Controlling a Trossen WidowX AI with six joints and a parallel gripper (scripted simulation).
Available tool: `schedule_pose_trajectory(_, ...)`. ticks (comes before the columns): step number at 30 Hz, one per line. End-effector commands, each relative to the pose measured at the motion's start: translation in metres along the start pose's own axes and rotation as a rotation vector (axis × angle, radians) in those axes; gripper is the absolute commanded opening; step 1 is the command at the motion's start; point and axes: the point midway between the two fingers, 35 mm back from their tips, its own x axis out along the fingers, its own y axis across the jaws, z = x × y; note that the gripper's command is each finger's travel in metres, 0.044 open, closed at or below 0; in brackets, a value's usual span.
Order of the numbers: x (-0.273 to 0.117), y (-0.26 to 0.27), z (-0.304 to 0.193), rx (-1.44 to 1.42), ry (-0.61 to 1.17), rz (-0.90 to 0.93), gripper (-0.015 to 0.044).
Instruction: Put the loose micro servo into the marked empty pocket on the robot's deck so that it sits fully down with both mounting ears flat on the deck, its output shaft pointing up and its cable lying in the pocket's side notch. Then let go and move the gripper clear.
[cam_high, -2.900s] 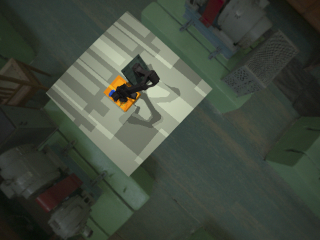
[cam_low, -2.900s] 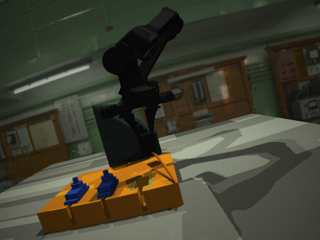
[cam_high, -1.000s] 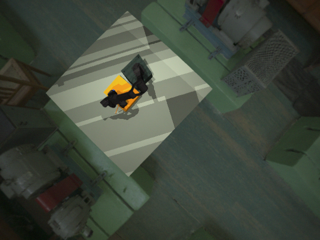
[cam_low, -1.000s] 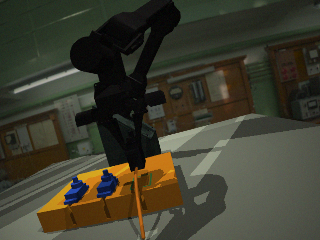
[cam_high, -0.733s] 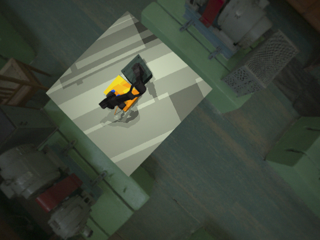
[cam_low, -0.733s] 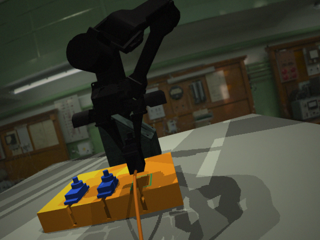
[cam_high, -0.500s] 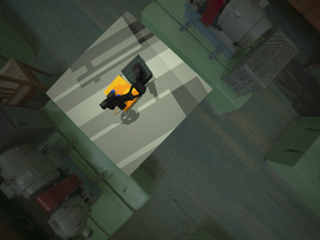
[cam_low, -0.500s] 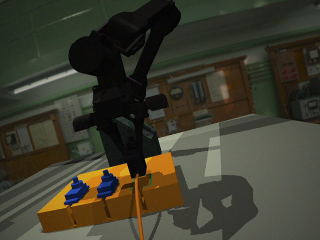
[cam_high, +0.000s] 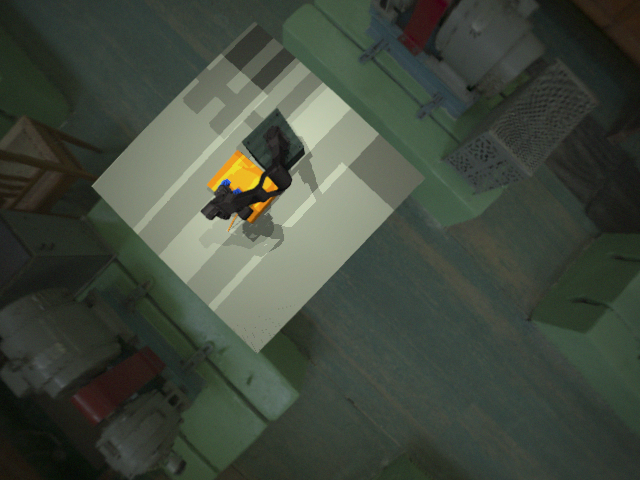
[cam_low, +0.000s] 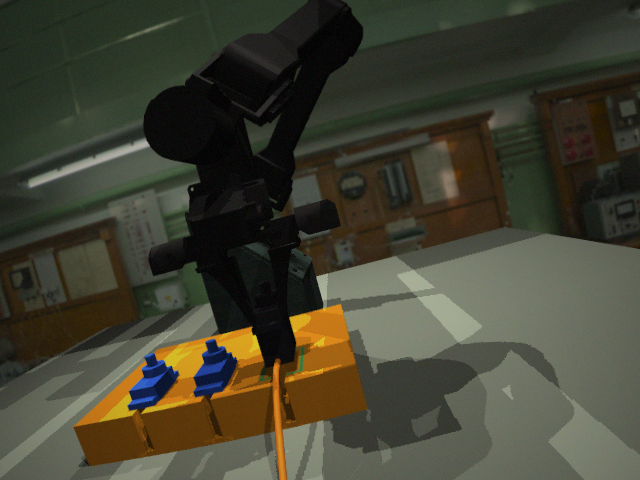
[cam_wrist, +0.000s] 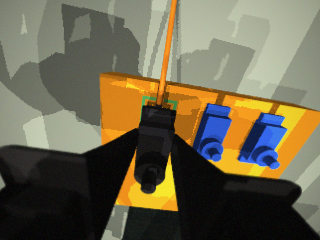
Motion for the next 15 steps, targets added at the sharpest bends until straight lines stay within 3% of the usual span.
schedule_pose_trajectory(1, -0.0005, -0.0014, 0.0014, 0.006, -0.004, 0.000, 0.0000)
schedule_pose_trajectory(15, 0.0047, -0.0016, 0.0018, 0.006, -0.004, 0.001, 0.0000)
